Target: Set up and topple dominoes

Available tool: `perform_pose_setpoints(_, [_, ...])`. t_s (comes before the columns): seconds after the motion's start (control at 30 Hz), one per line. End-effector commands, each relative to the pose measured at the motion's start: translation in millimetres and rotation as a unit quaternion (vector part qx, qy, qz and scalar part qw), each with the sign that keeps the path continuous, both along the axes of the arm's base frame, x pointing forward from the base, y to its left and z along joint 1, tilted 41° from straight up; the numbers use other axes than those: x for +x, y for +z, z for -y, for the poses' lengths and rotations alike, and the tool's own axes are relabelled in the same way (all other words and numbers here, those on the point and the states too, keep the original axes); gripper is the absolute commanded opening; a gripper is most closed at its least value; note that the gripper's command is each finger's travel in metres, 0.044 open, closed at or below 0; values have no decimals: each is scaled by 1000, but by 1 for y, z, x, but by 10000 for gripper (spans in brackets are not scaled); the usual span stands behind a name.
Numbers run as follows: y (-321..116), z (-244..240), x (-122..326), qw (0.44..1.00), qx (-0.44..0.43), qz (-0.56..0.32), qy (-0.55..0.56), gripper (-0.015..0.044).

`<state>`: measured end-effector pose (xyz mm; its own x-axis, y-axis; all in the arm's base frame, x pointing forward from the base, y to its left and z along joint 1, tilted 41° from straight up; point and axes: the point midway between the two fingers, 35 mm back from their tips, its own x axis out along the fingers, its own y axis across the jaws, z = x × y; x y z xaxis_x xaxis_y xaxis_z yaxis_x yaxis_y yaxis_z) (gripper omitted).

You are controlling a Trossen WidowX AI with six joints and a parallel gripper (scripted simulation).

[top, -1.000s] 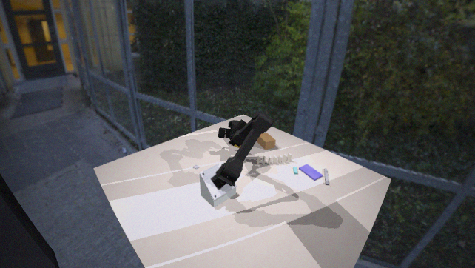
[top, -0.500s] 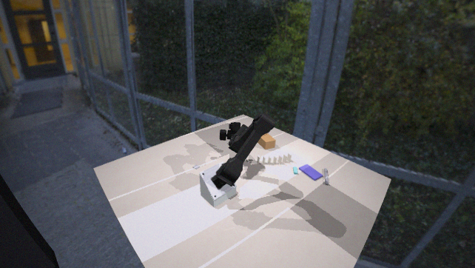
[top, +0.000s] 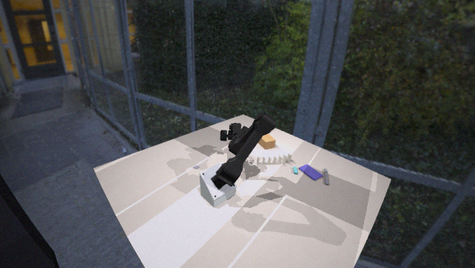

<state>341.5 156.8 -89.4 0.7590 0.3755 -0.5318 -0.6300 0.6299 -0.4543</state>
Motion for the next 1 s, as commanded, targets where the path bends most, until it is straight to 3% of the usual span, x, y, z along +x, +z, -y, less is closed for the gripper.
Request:
perform_pose_setpoints(0.0, [3, -1, 0, 1000, 1, 4, 4, 107])
perform_pose_setpoints(0.27, [1, 0, 1, 1000, 0, 4, 5, 107])
perform_pose_setpoints(0.97, [-64, 53, 2, 1000, -8, -15, 11, 107])
